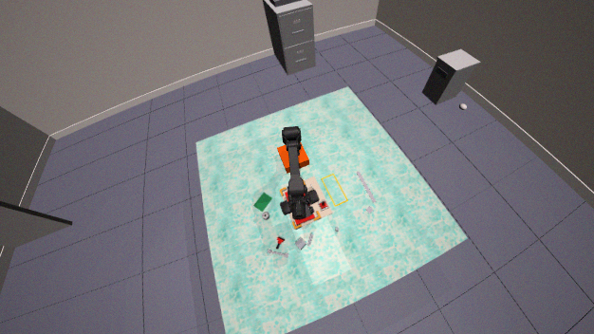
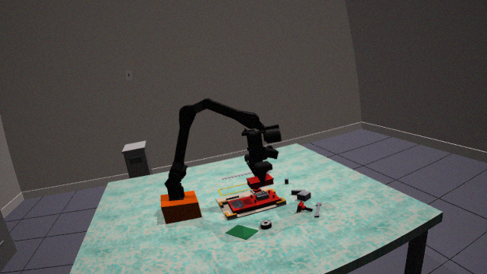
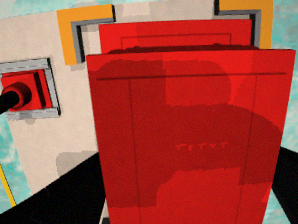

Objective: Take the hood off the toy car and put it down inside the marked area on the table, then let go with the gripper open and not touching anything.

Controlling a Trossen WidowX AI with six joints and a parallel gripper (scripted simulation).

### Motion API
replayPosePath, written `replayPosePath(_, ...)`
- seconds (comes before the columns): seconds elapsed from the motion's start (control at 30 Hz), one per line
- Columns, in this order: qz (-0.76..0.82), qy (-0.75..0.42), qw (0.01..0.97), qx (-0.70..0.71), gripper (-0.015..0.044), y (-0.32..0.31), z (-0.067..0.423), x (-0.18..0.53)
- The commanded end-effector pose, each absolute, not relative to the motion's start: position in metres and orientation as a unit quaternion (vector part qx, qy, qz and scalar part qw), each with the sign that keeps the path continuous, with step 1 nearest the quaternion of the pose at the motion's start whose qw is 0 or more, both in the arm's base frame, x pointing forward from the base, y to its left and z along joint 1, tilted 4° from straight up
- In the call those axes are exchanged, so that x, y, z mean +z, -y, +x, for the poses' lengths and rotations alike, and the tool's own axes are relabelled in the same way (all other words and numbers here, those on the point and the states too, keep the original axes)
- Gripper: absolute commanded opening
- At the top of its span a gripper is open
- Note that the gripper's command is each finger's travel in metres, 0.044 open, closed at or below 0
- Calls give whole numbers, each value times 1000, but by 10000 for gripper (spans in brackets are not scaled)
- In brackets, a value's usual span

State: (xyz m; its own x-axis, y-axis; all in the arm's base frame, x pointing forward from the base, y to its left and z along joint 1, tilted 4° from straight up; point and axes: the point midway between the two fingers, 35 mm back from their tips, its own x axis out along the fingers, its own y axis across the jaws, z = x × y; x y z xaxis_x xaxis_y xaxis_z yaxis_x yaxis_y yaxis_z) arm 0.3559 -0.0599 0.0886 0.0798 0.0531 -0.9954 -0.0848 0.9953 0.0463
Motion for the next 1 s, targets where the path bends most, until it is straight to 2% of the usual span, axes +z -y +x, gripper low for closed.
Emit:
replayPosePath(0.0, -12, -677, 735, 47, 0, 46, 356, 89)
replayPosePath(0.97, -10, -677, 734, 49, 0, -61, 337, 97)
